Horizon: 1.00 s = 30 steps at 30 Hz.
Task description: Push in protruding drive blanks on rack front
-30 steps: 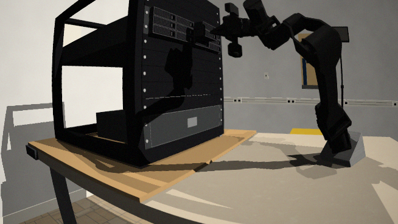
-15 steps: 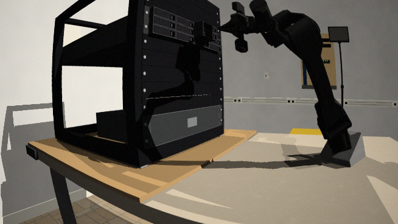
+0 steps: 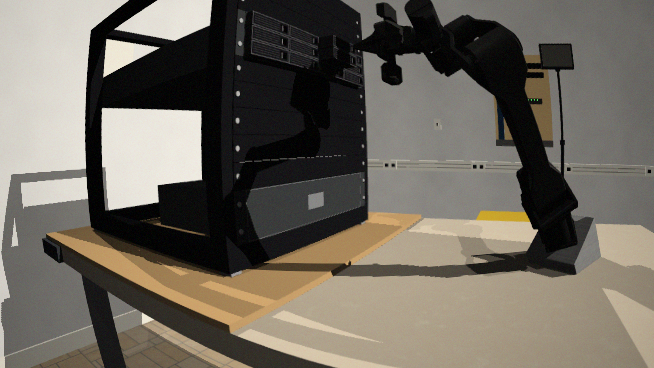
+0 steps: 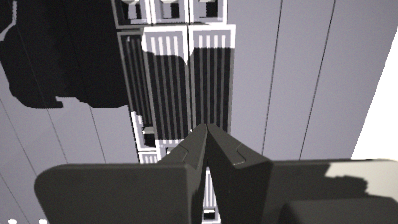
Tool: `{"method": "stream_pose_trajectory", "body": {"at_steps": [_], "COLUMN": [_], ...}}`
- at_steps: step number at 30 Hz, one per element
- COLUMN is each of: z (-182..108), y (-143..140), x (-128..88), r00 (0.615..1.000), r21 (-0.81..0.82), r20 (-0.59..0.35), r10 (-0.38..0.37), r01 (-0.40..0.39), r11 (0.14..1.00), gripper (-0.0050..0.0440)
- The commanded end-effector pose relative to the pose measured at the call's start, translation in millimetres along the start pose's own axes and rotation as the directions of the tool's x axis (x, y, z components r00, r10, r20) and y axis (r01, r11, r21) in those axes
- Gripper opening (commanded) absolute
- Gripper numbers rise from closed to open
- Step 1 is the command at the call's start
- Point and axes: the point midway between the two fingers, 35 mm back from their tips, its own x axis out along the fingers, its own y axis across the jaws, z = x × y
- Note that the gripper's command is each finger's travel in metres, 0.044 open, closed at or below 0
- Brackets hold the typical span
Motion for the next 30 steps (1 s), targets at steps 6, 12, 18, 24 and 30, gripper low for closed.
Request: {"method": "stream_pose_trajectory", "body": {"at_steps": [6, 12, 18, 24, 30], "z": [4.1, 4.1, 5.1, 9.1, 9.2], "y": [-5.7, -5.7, -6.9, -11.1, -11.2], "x": [5.7, 5.7, 7.3, 13.1, 13.2], "r00": [1.0, 1.0, 1.0, 1.0, 1.0], "r21": [-0.019, -0.019, -0.019, -0.019, -0.019], "r20": [0.007, 0.007, 0.007, 0.007, 0.007], "r10": [-0.009, -0.009, -0.009, -0.009, -0.009], "r01": [0.009, 0.009, 0.009, 0.009, 0.009], "r11": [1.0, 1.0, 1.0, 1.0, 1.0], "gripper": [-0.005, -0.005, -0.005, -0.005, -0.005]}}
